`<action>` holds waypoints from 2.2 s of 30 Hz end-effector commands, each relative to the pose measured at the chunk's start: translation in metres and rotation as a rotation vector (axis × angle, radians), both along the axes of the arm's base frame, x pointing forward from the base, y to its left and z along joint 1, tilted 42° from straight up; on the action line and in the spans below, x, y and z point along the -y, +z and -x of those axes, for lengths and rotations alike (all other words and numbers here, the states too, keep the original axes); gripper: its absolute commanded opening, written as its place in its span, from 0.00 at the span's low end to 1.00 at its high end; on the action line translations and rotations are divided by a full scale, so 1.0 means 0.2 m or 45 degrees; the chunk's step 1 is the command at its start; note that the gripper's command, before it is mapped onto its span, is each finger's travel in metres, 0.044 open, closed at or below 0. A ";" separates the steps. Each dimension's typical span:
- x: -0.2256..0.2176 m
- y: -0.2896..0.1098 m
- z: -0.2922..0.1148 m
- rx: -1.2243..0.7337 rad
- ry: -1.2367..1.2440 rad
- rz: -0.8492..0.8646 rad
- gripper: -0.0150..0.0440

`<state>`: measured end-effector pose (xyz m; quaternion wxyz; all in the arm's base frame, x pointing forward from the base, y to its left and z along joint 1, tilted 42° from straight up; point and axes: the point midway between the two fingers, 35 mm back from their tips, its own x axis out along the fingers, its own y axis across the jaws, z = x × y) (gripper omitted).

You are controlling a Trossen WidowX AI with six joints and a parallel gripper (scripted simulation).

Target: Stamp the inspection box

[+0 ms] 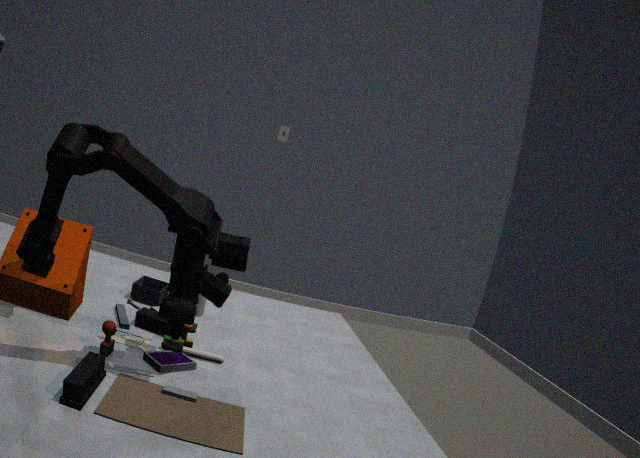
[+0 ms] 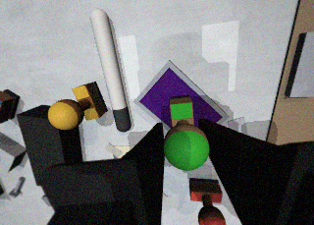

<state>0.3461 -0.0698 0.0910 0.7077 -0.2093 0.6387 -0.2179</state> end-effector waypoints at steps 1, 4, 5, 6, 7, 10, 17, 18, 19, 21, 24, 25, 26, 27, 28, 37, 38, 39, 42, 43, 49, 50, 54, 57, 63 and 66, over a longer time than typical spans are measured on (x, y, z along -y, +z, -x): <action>0.01 -0.02 0.00 -0.006 0.005 -0.001 0.25; 0.02 -0.02 0.00 -0.005 0.005 -0.001 0.25; 0.02 -0.03 0.00 -0.005 0.005 -0.001 0.25; 0.02 -0.03 0.00 -0.005 0.004 -0.001 0.25; 0.02 -0.03 0.00 -0.005 0.004 -0.001 0.25; 0.03 -0.04 0.00 -0.005 0.004 -0.001 0.25; 0.04 -0.06 0.00 -0.004 0.004 0.000 0.25; 0.05 -0.06 0.00 -0.004 0.004 0.000 0.25; 0.05 -0.06 0.00 -0.004 0.004 0.000 0.25; 0.05 -0.07 0.00 -0.004 0.004 0.000 0.25; 0.06 -0.07 0.00 -0.004 0.004 0.000 0.25; 0.06 -0.07 0.00 -0.004 0.004 0.000 0.25; 0.06 -0.07 0.00 -0.004 0.004 0.000 0.25; 0.06 -0.07 0.00 -0.004 0.004 0.000 0.25; 0.06 -0.07 0.00 -0.004 0.004 0.000 0.25; 0.07 -0.08 0.00 0.001 -0.001 0.000 0.25; 0.07 -0.08 0.00 0.001 -0.001 0.000 0.25; 0.07 -0.08 0.00 0.001 -0.001 0.000 0.25; 0.07 -0.08 0.00 0.001 -0.001 0.000 0.25; 0.07 -0.08 0.00 0.001 -0.001 0.000 0.25; 0.07 -0.09 0.00 0.001 -0.001 0.000 0.25; 0.07 -0.09 0.00 0.001 -0.001 0.000 0.25; 0.07 -0.09 0.00 0.001 -0.001 0.000 0.25; 0.07 -0.09 0.00 0.001 -0.001 0.000 0.25; 0.08 -0.09 0.00 0.001 -0.001 0.000 0.25; 0.08 -0.09 0.00 0.001 -0.001 0.000 0.25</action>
